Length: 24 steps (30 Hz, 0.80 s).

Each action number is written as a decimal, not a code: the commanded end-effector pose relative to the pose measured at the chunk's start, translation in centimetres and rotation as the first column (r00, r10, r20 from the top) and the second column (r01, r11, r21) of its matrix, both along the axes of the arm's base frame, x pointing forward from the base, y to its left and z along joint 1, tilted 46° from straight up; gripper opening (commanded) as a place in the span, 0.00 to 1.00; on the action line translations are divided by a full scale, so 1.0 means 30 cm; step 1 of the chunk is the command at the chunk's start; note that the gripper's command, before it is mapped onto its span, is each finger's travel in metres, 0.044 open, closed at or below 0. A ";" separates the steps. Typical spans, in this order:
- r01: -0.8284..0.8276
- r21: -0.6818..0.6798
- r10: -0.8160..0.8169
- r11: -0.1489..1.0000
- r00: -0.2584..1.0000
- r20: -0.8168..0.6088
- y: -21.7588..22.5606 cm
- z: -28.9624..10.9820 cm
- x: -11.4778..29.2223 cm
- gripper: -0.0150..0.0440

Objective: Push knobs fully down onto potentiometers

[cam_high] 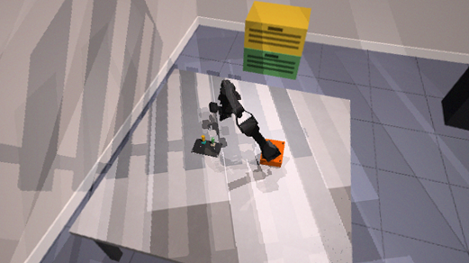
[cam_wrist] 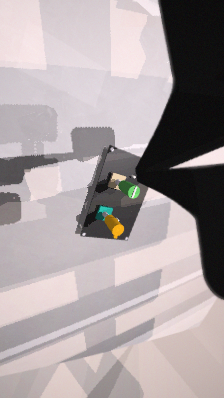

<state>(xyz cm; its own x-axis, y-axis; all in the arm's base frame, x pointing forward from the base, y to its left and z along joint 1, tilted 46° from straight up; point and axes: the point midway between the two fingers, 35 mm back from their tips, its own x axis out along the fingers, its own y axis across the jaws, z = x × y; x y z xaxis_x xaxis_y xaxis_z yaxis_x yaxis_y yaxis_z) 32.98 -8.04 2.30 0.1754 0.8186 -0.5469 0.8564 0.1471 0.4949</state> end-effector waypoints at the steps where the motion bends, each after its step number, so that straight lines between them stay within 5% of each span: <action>1: -0.109 -0.045 0.112 0.993 0.991 0.077 0.034 0.006 0.014 0.25; 12: -0.366 -0.179 0.402 0.913 0.880 0.253 0.128 0.020 0.043 0.25; 24: -0.588 -0.337 0.677 0.735 0.620 0.397 0.226 0.041 0.067 0.25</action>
